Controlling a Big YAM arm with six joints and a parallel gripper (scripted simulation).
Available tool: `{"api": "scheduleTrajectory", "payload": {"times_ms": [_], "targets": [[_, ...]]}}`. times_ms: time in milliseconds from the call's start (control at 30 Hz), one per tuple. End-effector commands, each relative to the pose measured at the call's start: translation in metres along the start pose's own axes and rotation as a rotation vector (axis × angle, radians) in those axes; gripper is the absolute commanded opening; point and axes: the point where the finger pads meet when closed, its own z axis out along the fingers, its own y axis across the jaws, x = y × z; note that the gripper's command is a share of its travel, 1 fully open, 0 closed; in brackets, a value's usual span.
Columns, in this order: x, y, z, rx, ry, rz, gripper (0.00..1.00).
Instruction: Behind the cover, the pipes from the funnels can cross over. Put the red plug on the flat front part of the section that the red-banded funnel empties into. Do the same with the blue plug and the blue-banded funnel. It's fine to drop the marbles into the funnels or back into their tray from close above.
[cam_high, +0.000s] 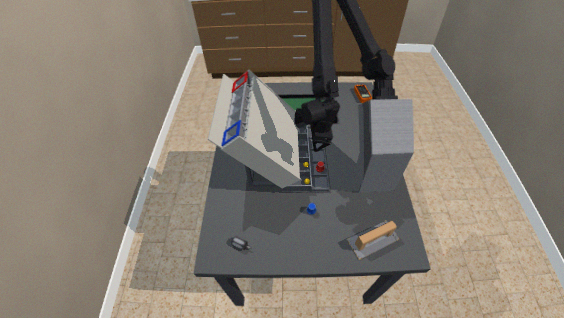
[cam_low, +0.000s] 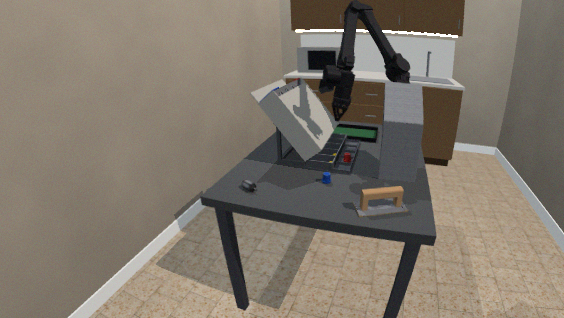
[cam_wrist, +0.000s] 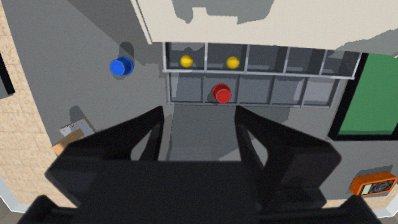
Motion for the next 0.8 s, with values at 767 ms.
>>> {"api": "scheduleTrajectory", "payload": {"times_ms": [767], "targets": [[0.000, 0.157, 0.075, 0.002, 0.191, 0.021, 0.63]]}}
